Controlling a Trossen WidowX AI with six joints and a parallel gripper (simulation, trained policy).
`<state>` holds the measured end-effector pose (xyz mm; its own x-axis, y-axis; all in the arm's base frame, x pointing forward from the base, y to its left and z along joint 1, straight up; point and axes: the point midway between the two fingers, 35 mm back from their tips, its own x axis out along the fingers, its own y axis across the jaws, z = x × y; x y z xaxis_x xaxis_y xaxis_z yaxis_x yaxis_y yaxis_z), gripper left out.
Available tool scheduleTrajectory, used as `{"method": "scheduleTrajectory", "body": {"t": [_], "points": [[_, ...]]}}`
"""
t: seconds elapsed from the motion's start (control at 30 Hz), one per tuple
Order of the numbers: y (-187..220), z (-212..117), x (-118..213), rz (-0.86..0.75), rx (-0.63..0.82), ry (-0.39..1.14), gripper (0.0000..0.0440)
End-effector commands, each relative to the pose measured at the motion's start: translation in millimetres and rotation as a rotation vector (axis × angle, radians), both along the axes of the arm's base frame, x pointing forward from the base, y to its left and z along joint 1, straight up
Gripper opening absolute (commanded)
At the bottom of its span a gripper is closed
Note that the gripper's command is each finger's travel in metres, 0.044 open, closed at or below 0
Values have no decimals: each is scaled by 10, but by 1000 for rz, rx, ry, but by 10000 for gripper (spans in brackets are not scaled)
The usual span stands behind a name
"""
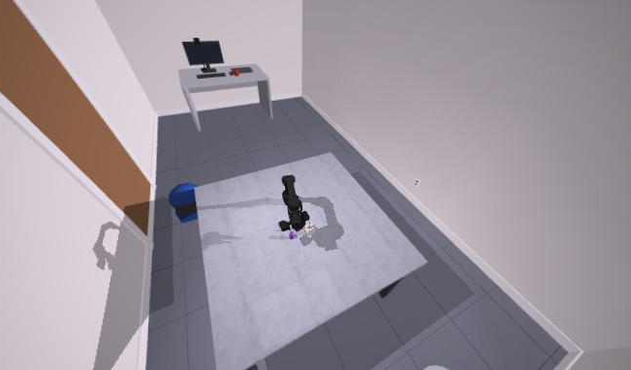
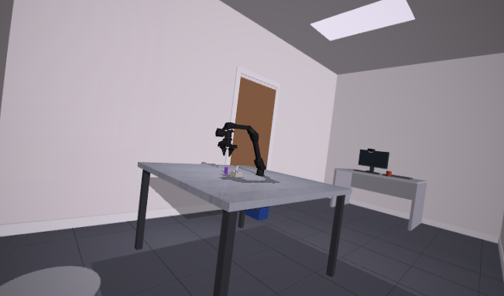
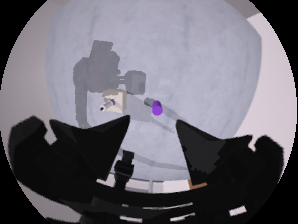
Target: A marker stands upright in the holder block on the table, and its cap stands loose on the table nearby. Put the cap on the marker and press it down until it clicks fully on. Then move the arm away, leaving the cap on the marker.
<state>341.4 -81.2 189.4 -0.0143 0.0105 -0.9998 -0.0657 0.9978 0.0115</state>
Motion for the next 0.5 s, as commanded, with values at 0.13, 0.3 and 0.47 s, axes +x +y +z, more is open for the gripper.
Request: {"method": "scheduleTrajectory", "body": {"t": [0.13,0.3,0.47], "points": [[-79,-194,-56,-30,11,69,313],[-118,-321,-89,-38,24,107,310],[-146,-453,-121,-39,40,138,305]]}}
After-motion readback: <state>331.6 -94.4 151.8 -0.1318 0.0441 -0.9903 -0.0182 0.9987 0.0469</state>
